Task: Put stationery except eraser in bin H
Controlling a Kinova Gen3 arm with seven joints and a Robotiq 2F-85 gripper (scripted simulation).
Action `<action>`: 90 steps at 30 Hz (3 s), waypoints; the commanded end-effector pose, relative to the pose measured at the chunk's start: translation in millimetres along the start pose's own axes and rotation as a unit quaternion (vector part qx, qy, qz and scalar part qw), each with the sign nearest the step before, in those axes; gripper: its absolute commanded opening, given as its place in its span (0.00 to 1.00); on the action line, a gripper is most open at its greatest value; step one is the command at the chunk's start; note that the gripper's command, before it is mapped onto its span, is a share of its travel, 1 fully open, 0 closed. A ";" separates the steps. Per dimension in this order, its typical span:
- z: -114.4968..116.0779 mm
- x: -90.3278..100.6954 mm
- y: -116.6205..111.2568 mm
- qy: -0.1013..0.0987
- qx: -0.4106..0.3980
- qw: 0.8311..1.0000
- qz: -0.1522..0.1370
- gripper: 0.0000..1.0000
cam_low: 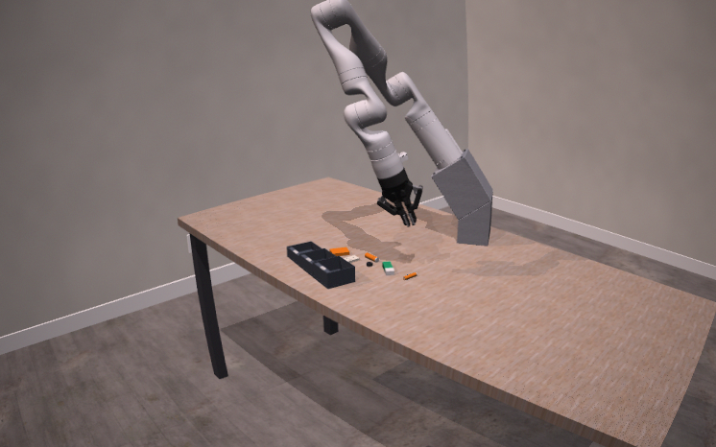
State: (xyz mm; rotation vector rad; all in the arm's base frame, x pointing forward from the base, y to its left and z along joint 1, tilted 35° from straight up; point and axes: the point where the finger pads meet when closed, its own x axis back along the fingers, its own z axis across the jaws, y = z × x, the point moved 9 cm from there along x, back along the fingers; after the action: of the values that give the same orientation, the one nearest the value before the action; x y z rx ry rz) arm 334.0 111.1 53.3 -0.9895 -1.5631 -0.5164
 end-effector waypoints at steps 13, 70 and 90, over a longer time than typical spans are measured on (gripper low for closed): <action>-30.7 50.1 -28.6 -0.110 -0.173 0.977 -0.059 0.09; -262.9 26.8 -75.1 -0.194 0.339 0.921 -0.005 0.09; -262.9 26.8 -75.1 -0.180 0.671 0.716 0.071 0.09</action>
State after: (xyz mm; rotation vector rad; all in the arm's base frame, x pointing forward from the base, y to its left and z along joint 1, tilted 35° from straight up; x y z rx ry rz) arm 424.4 -125.5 156.5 -0.0185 -1.6361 0.9487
